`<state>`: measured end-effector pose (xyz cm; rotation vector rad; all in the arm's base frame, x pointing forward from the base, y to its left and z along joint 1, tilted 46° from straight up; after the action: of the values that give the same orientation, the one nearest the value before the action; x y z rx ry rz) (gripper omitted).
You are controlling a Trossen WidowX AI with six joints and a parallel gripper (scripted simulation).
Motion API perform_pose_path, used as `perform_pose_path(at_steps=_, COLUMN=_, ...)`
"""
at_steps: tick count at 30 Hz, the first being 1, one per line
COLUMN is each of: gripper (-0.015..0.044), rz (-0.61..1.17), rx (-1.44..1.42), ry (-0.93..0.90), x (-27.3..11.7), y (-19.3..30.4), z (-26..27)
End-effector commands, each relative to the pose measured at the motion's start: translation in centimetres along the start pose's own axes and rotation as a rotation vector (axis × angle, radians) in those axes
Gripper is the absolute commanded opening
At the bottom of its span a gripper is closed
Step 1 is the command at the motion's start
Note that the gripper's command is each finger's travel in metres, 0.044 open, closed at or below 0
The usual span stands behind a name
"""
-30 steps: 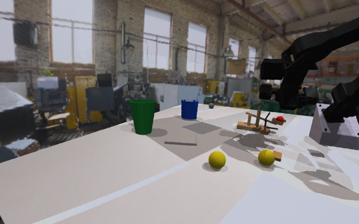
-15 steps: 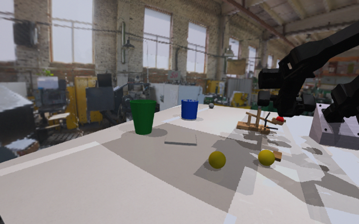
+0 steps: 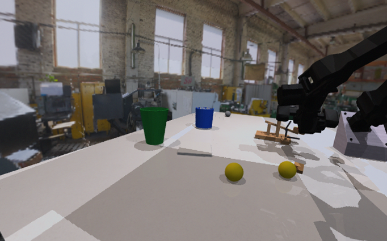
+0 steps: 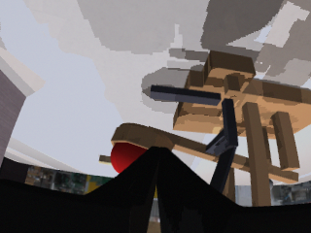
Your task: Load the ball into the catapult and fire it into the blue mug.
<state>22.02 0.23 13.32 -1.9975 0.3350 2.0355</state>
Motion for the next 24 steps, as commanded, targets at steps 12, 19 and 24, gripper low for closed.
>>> perform_pose_path(at_steps=12, gripper=0.0, rz=0.0, rx=0.004, ry=-0.004, x=1.8, y=-1.6, z=0.5)
perform_pose_path(at_steps=19, gripper=0.0, rz=-0.001, rx=0.004, ry=-0.004, x=2.6, y=-2.4, z=0.9)
perform_pose_path(at_steps=24, gripper=0.0, rz=-0.001, rx=0.004, ry=-0.005, x=3.6, y=-3.4, z=1.2)
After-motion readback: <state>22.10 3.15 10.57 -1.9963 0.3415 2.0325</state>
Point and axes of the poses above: the point midway between the two fingers, 35 mm back from their tips, its own x axis out along the fingers, its own z axis across the jaws, y = z × x, the point moved 10 cm from there along -x, back along the fingers, and after that the axes turned 7 degrees about x, right-handed, at the moved point
